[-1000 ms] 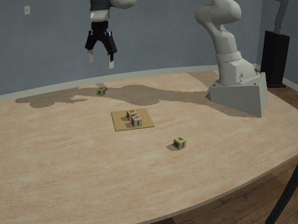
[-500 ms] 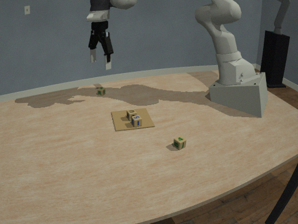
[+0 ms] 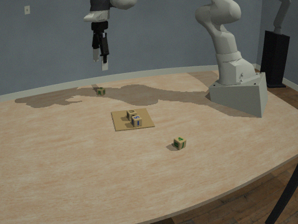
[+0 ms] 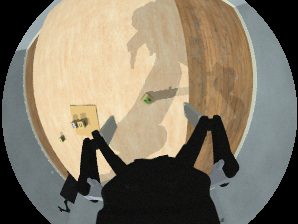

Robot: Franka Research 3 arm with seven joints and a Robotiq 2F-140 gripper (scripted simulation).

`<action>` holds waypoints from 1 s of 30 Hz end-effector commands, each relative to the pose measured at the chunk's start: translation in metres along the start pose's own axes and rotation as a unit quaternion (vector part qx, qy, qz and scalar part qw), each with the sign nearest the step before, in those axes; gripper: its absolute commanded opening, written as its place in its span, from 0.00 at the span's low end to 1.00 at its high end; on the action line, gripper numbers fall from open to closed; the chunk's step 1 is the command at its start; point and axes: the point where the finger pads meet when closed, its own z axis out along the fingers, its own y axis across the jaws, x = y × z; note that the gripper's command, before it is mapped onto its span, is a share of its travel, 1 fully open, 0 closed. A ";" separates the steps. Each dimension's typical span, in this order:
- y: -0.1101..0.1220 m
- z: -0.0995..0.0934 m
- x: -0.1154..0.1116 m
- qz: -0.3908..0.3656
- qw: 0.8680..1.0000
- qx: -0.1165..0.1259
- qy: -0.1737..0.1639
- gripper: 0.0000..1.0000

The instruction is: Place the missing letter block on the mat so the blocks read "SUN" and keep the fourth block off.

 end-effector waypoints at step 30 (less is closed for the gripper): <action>0.001 0.003 0.001 0.262 0.965 -0.002 0.002 1.00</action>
